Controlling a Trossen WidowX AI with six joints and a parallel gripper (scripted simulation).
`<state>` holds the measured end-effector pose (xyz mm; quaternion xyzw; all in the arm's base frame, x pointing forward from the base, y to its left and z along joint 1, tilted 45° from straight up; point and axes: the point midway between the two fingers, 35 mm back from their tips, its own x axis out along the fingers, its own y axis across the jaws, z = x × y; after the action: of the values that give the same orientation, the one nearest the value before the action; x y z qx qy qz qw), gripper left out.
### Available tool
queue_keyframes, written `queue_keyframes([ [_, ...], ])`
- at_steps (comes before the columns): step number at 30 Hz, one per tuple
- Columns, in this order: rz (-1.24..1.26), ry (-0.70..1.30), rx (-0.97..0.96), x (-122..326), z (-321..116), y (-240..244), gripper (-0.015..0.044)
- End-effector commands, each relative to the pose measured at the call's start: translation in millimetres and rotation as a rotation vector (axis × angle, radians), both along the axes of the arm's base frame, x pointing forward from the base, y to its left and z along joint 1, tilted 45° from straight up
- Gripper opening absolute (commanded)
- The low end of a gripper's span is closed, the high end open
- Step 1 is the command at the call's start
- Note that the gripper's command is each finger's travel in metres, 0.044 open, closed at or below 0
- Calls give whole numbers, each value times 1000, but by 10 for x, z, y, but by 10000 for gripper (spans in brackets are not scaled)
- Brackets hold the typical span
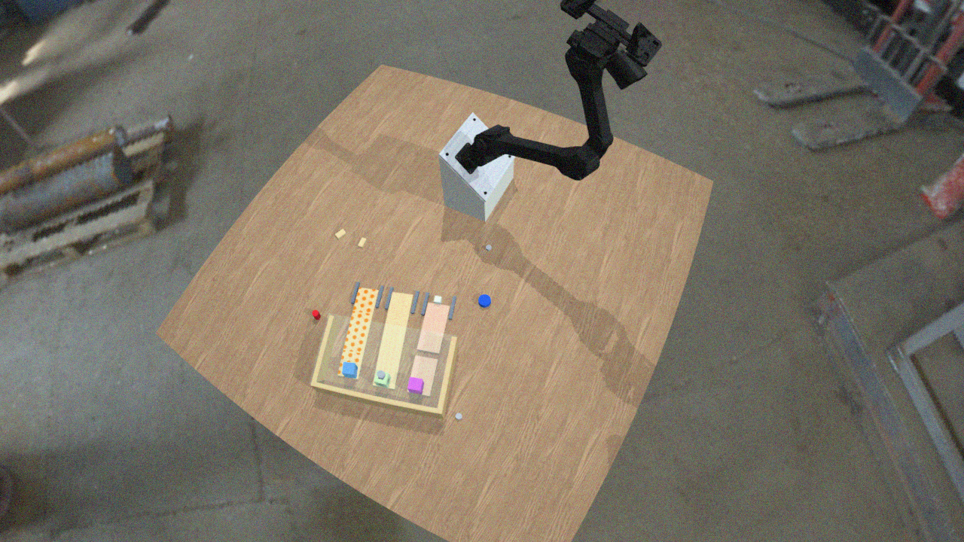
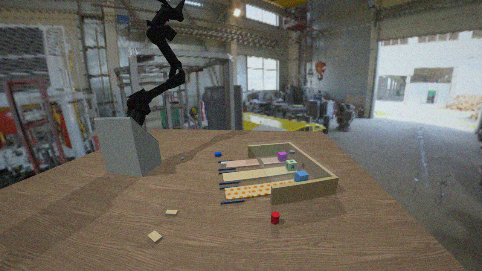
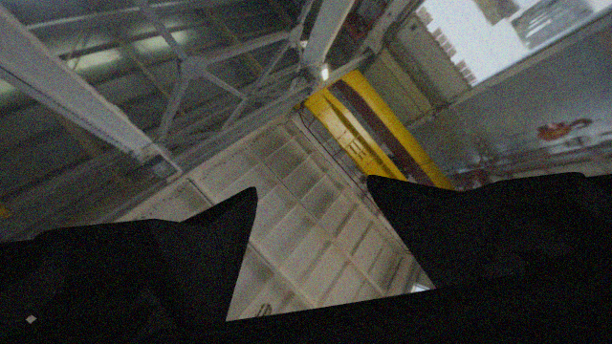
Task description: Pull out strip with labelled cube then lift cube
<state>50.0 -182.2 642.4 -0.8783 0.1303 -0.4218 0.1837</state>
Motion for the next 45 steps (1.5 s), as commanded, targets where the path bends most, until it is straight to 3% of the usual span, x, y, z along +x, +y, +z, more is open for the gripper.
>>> queue_keyframes([
  [1,171,-54,167,133,-253,-307,400],
  [6,340,-117,364,297,-561,-620,400],
  [13,676,-223,808,858,-1333,-1083,400],
  [22,1002,-299,1400,1740,-2432,-1150,400],
  [35,1168,-313,2292,2725,-4020,-325,400],
  [45,921,-275,3000,2910,-5164,801,400],
])
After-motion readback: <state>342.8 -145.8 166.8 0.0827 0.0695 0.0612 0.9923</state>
